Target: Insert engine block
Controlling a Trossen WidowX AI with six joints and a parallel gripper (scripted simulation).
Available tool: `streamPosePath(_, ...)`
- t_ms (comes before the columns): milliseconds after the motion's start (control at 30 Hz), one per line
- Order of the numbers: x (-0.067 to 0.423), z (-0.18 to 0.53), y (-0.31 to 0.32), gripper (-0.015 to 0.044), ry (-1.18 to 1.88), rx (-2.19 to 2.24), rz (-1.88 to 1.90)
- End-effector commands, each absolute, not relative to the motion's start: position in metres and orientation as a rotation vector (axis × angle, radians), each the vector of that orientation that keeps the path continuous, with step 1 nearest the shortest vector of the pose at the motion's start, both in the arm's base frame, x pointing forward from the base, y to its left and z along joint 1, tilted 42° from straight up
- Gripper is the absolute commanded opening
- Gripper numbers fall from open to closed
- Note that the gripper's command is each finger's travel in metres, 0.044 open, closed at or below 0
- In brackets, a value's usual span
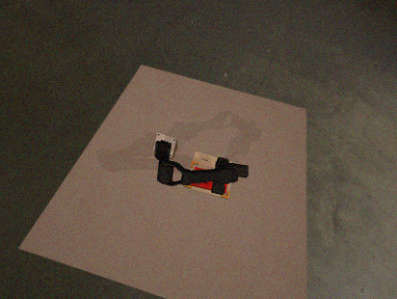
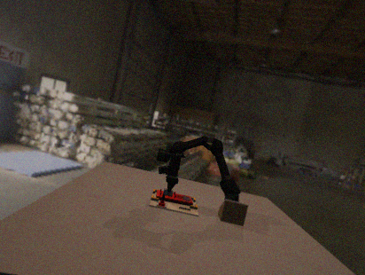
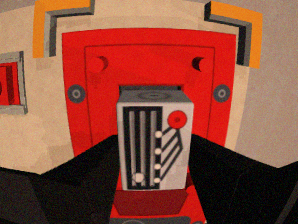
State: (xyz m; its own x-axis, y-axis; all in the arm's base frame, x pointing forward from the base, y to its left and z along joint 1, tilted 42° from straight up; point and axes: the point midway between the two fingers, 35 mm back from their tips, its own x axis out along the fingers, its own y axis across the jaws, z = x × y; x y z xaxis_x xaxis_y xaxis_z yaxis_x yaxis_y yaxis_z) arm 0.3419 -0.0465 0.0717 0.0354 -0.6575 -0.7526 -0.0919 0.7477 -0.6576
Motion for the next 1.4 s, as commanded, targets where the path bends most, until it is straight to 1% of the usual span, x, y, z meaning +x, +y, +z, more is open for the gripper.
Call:
streamPosePath(0, 0.3421, 0.0707, -0.0472, 0.0158, 1.495, -0.648, -0.482)
streamPosePath(733, 0.3424, 0.0673, -0.0501, 0.0158, 1.495, -0.648, -0.482)
streamPosePath(1067, 0.3422, 0.0681, -0.0495, 0.0421, 1.494, -0.642, -0.484)
streamPosePath(1100, 0.3422, 0.0681, -0.0495, 0.0440, 1.494, -0.642, -0.484)
streamPosePath(1367, 0.3422, 0.0681, -0.0495, 0.0440, 1.494, -0.642, -0.484)
